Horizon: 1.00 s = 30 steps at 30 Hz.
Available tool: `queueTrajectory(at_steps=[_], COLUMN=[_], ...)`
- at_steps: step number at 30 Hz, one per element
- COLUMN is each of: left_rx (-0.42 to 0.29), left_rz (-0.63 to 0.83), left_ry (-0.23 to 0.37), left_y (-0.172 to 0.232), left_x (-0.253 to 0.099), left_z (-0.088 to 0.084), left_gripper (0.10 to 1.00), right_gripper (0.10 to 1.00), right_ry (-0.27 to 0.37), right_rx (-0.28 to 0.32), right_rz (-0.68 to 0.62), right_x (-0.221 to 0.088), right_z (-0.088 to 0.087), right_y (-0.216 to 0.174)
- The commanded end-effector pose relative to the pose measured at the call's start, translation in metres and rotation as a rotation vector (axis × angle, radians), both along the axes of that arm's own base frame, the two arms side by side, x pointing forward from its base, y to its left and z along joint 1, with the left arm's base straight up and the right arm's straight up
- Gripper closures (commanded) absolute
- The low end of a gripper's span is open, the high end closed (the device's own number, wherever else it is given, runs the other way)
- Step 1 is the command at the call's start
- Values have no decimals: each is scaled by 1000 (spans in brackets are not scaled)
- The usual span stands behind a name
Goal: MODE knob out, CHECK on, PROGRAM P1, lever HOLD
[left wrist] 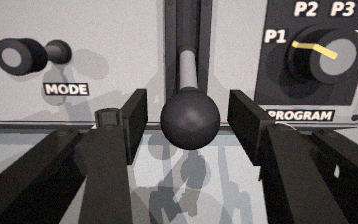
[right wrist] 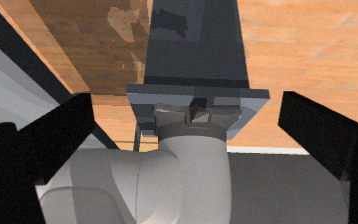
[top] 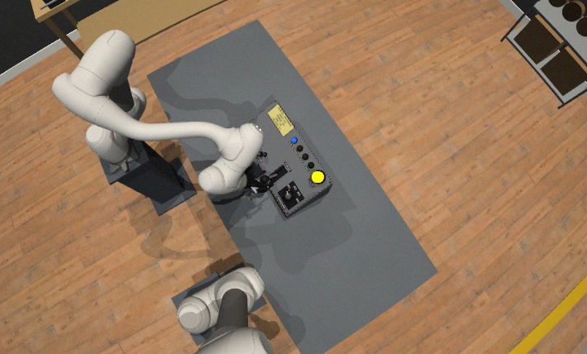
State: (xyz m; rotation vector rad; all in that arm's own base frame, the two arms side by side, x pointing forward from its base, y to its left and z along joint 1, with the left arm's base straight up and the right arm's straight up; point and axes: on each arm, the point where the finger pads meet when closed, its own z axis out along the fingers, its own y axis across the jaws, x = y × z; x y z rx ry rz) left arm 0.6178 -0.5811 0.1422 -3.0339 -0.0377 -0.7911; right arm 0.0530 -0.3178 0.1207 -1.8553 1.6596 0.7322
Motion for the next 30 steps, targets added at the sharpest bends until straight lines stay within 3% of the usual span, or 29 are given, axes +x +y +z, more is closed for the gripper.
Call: queueTrajectory(at_steps=[1,9,11,21,30], left_rx=[-1,-1,-1,-1,-1], left_rz=[0,0,0,0,0], left_ry=[-1,-1,-1,-1,-1], left_y=[0,-1,-1,-1,-1], left_x=[-1,-16,-16,-42,-47], left_z=[4,31,31,78,85], left_gripper=[601,601,601,601,601], right_gripper=[98,98,98,98,98], right_ry=[0,0,0,0,0], right_rx=[-1,-1,-1,-1,-1], right_rz=[0,0,0,0,0], right_x=[0,0,0,0,0], right_z=[0,0,0,0,0], right_y=[0,0,0,0,0])
